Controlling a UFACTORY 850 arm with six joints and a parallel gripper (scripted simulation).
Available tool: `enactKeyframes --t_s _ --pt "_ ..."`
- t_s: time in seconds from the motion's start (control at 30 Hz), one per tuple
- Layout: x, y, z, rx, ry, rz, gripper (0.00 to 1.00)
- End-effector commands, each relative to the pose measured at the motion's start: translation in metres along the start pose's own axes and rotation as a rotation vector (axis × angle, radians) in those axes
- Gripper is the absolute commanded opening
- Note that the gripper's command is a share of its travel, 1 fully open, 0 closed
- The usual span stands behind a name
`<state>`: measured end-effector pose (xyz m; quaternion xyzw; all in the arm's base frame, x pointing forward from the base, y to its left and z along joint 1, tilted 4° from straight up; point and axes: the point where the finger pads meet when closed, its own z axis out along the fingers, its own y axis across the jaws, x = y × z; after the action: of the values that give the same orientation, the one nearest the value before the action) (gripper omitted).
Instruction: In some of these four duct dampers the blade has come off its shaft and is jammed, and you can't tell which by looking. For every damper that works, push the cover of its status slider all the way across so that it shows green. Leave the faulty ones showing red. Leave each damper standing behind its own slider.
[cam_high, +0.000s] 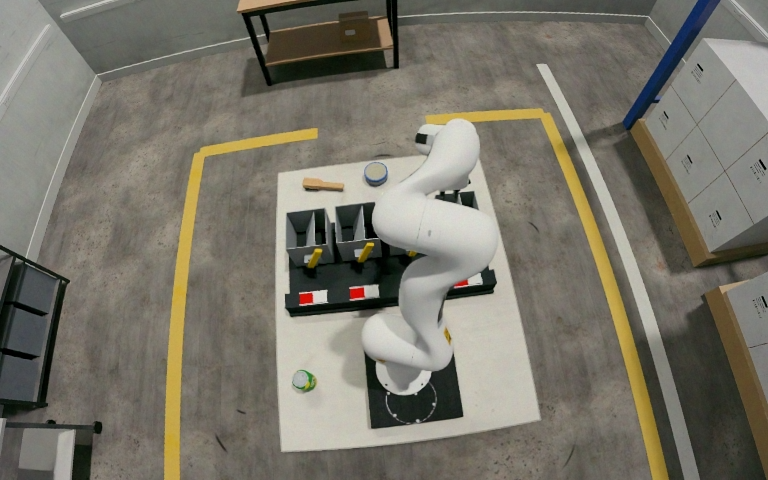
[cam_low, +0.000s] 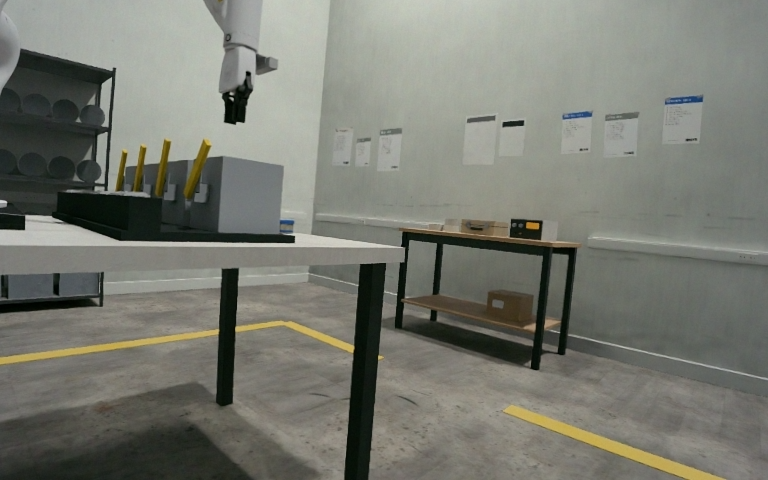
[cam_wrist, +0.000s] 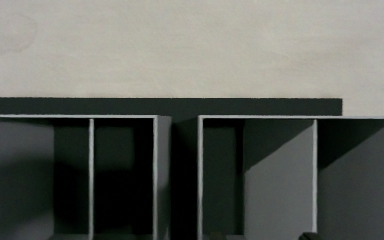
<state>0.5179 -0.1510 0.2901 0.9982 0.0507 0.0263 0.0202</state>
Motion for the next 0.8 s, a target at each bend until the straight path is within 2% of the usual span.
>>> enactKeyframes --t_s 0.0,0.07,0.13,0.17,0.5,0.77 --pt "0.004 -0.042 -0.001 -0.004 0.001 0.002 0.39" --pt "0.004 -0.055 -0.001 -0.004 0.001 0.002 0.39" --pt "0.004 -0.055 -0.001 -0.004 0.001 0.002 0.39" --pt "0.003 -0.074 -0.001 -0.003 0.001 0.002 0.39" --pt "-0.005 -0.135 -0.001 -0.003 0.001 0.002 0.39" --pt "-0.005 -0.135 -0.001 -0.003 0.001 0.002 0.39"
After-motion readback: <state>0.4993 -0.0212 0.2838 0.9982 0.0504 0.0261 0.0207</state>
